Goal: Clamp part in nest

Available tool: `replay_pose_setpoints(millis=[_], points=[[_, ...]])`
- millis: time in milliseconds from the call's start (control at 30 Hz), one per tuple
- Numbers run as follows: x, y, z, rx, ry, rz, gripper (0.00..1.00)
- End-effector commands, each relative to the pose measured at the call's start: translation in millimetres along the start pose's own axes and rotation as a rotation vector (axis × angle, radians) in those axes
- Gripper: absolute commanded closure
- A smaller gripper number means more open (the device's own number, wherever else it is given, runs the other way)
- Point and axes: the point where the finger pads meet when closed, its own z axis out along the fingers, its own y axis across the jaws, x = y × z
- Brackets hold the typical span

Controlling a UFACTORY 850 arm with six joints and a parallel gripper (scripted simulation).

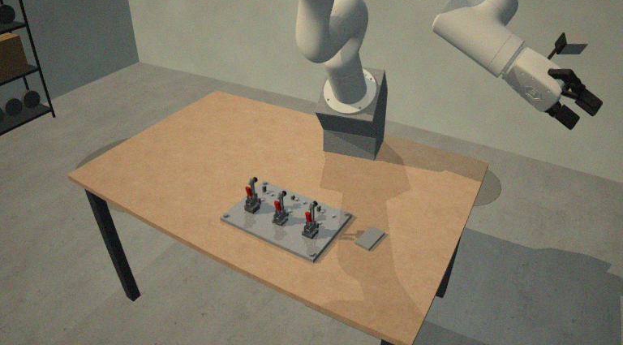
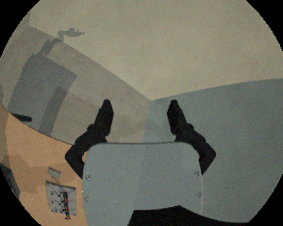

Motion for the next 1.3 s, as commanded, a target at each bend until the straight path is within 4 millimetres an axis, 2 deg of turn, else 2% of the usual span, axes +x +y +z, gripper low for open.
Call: replay_pose_setpoints(millis=[0,567,667,767,833,900,933,967,1000,1100,1133,1167,1200,1267], points=[[0.4,1.3,-0.2,-0.002,0.001,0.000,0.00],[0.3,1.2,-0.2,-0.002,0.000,0.000,0.00],[-6.5,-1.8,-0.5,0.002,-0.009,0.011,0.00],[-32.2,-13.7,-2.2,0.017,-0.043,0.054,0.00],[-63.0,-28.4,-6.0,0.033,-0.086,0.107,0.00],[-63.0,-28.4,-6.0,0.033,-0.086,0.107,0.00],[-82.5,-38.0,-9.3,0.043,-0.114,0.142,0.00],[-82.5,-38.0,-9.3,0.043,-0.114,0.142,0.00],[-104.6,-49.1,-13.9,0.053,-0.146,0.182,0.00],[-104.6,-49.1,-13.9,0.053,-0.146,0.182,0.00],[-129.1,-61.9,-20.2,0.063,-0.183,0.229,0.00],[-129.1,-61.9,-20.2,0.063,-0.183,0.229,0.00],[-155.4,-76.2,-28.5,0.072,-0.224,0.281,0.00],[-155.4,-76.2,-28.5,0.072,-0.224,0.281,0.00]])
